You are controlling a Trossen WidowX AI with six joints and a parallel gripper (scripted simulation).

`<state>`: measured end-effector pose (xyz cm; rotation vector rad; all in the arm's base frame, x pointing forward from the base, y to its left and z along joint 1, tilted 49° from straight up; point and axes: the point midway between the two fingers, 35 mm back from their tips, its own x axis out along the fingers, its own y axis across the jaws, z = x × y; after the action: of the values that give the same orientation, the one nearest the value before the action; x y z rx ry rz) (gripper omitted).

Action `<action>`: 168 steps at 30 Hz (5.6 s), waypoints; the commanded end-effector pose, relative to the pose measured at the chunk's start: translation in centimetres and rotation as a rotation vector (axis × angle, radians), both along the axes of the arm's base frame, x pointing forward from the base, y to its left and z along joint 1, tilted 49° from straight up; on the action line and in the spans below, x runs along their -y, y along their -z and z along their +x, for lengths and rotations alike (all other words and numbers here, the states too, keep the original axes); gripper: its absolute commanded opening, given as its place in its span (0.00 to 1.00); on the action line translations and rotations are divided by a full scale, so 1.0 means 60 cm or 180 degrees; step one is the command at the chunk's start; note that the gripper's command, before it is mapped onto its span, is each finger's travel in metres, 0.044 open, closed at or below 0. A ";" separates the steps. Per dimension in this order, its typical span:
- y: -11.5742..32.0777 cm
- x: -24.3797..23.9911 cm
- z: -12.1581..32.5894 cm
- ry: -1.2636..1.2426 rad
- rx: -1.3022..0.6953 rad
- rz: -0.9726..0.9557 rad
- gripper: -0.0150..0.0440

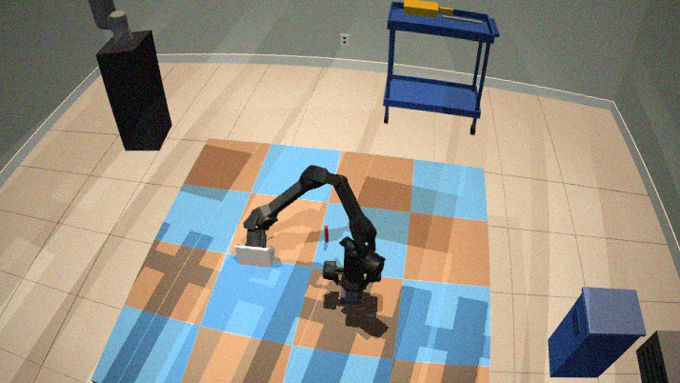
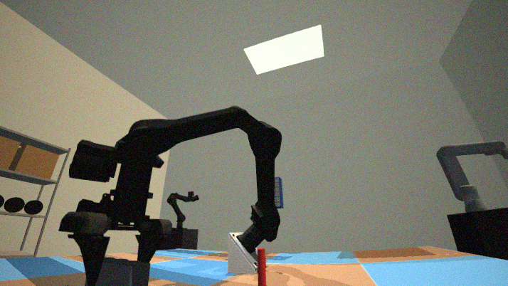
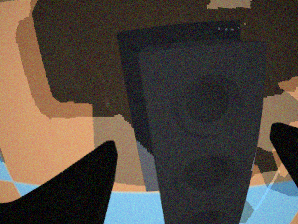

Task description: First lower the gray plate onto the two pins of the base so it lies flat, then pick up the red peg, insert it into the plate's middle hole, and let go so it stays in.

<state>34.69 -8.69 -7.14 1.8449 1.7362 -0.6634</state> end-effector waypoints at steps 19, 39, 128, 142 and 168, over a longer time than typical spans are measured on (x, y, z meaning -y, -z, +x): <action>-0.147 0.127 -0.007 -0.0041 0.0096 -0.0031 1.00; -0.383 -0.106 -0.190 -0.0864 0.1107 -0.0159 1.00; -0.289 -0.209 -0.169 -0.0819 0.0981 -0.0092 0.25; -0.337 -0.152 -0.167 -0.0711 0.0917 -0.0111 0.25; -0.309 -0.084 -0.107 -0.0721 0.0944 -0.0131 0.25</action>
<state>27.68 -2.92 12.07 1.6057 1.6782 -0.3163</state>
